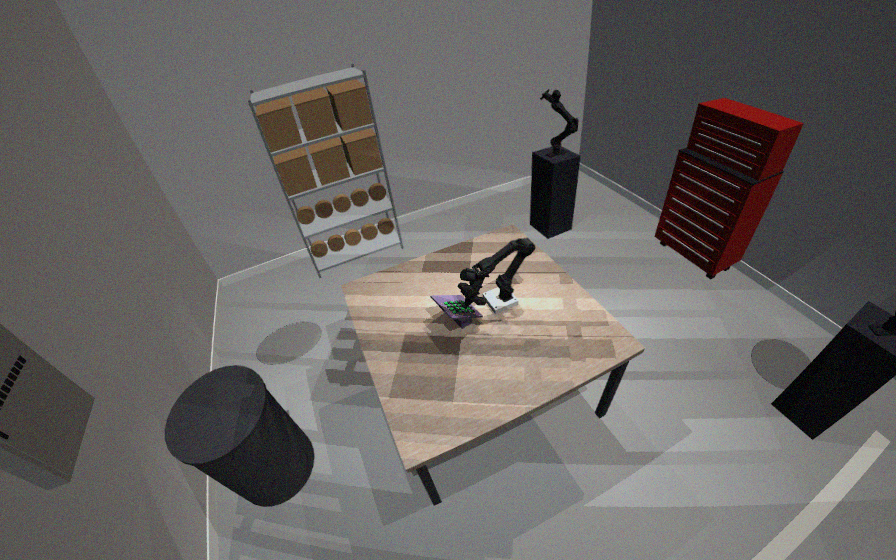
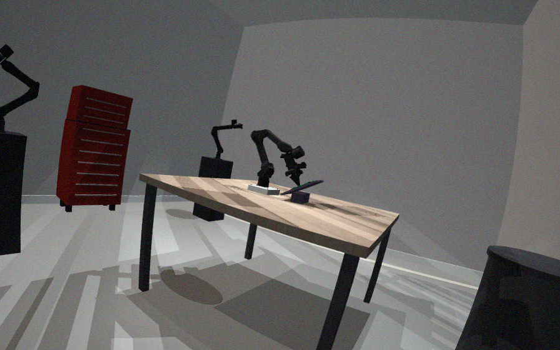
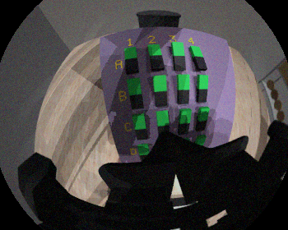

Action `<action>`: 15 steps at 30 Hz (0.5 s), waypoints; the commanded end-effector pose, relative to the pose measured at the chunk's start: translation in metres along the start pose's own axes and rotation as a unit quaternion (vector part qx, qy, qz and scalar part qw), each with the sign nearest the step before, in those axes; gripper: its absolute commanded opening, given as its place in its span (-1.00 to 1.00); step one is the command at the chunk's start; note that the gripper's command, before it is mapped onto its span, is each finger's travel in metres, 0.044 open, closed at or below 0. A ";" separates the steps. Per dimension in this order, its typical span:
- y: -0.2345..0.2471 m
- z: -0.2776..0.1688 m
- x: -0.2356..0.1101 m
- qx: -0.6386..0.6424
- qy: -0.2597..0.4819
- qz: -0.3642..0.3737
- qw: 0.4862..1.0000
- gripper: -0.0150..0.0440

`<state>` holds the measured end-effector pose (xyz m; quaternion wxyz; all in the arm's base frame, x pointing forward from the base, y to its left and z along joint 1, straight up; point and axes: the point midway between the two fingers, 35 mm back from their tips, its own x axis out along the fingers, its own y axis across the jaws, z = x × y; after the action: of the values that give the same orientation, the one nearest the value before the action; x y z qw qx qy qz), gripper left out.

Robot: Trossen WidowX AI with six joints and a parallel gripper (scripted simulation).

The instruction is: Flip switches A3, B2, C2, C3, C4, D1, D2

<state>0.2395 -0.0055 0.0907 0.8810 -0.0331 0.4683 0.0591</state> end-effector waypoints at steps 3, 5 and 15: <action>-0.001 0.000 0.001 0.002 0.000 -0.002 1.000 -0.49; -0.001 0.000 0.001 0.002 0.000 -0.002 1.000 -0.49; -0.001 0.000 0.002 0.002 0.000 -0.002 1.000 -0.49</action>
<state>0.2405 -0.0054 0.0891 0.8810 -0.0331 0.4682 0.0591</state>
